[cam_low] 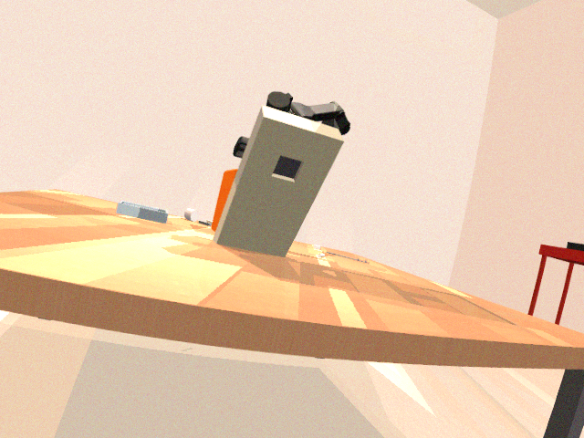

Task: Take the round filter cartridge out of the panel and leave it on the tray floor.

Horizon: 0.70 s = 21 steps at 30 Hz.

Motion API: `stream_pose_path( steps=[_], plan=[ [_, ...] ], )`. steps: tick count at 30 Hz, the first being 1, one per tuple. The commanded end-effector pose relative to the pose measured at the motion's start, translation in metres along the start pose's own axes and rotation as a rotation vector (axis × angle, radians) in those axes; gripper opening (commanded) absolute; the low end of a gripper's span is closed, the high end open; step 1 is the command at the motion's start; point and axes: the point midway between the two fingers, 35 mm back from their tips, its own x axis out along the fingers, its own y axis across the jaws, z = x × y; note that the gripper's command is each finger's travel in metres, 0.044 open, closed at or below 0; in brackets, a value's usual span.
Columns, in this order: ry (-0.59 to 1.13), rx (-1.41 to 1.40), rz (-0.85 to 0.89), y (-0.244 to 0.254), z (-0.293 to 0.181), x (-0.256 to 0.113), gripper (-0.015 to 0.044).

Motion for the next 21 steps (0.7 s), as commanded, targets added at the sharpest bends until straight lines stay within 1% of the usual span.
stream_pose_path(
  steps=[1, 4, 10, 21],
  plan=[
    [0.001, 0.000, 0.002, 0.000, 0.002, -0.001, 0.0073],
    [0.000, 0.000, 0.001, 0.000, 0.012, -0.005, 0.0000],
    [0.000, -0.001, -0.002, -0.001, 0.023, -0.013, 0.0000],
    [0.007, 0.000, -0.014, -0.006, 0.027, -0.064, 0.0000]
  ],
)
